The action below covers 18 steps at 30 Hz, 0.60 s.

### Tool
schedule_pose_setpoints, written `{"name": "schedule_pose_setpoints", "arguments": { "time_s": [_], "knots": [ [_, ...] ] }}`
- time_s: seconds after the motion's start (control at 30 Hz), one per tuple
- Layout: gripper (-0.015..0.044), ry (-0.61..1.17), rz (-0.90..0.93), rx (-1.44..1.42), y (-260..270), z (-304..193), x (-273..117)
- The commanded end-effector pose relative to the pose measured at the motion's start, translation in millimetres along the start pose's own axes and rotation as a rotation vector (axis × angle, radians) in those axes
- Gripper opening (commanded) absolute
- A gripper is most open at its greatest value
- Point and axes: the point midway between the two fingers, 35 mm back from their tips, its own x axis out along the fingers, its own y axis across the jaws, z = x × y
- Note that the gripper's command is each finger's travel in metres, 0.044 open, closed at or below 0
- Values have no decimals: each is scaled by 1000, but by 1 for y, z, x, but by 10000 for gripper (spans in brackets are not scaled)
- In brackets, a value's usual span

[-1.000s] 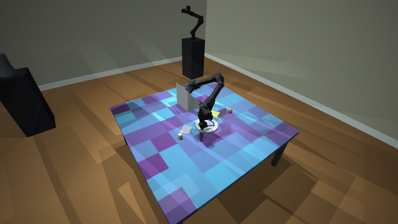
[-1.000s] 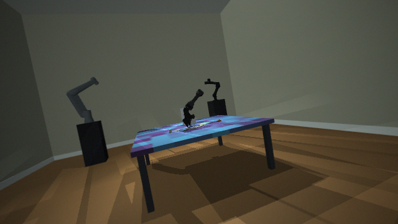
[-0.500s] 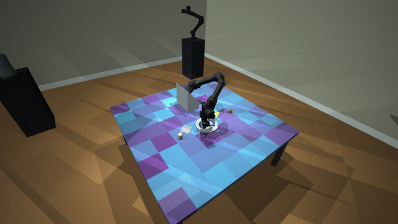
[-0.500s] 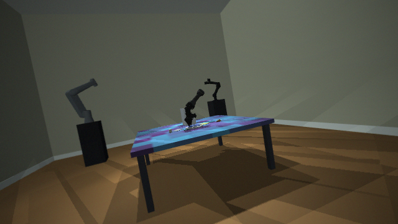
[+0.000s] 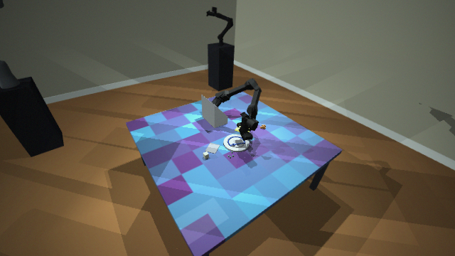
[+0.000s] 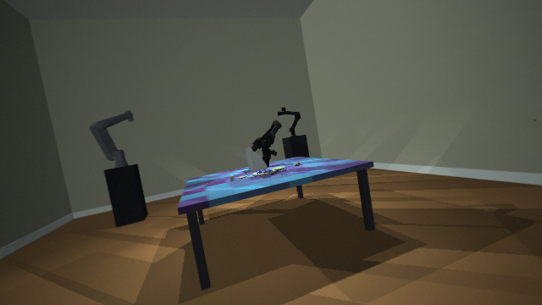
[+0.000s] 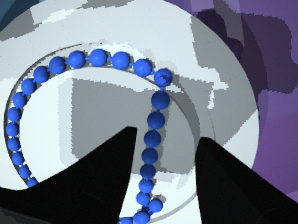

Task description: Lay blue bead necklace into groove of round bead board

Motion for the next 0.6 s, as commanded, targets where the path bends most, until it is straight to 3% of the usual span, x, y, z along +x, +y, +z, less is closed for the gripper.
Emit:
{"name": "schedule_pose_setpoints", "arguments": {
  "time_s": [0.0, 0.57],
  "knots": [
    [120, -3, 6, 0, 2, 4, 10],
    [120, -2, 2, -2, 1, 3, 24]
  ]
}}
